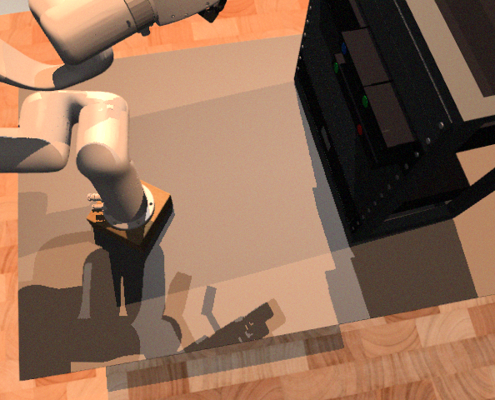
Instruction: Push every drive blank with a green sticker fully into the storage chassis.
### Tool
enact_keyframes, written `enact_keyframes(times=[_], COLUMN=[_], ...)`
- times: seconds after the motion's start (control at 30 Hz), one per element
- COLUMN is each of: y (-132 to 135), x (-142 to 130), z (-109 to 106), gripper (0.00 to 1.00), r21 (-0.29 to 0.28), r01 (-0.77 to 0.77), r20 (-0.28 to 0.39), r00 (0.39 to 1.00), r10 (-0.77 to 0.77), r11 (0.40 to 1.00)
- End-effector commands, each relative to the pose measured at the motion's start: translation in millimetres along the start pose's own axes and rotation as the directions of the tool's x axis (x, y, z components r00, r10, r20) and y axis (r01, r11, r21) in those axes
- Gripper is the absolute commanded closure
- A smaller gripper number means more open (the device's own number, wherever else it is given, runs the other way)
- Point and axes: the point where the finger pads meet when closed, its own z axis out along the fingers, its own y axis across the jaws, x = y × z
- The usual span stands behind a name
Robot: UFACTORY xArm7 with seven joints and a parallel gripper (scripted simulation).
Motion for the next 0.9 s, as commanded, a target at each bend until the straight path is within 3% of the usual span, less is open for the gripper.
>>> enact_keyframes(times=[0.0, 0.27, 0.6, 0.7, 0.87], y=[7.5, 11.3, 12.3, 12.3, 9.7], x=[-15.6, -32.6, -62.1, -62.1, -78.3], z=[-9.2, -19.4, -37.7, -37.7, -48.1], gripper=[0.00, 0.00, 0.00, 0.00, 0.00], r21=[-0.059, -0.118, -0.218, -0.218, -0.271], r01=[-0.126, -0.259, -0.475, -0.475, -0.585], r20=[0.029, 0.045, 0.046, 0.046, 0.033], r00=[0.991, 0.963, 0.867, 0.867, 0.788], r10=[0.128, 0.266, 0.496, 0.496, 0.614], r11=[0.990, 0.959, 0.852, 0.852, 0.765])
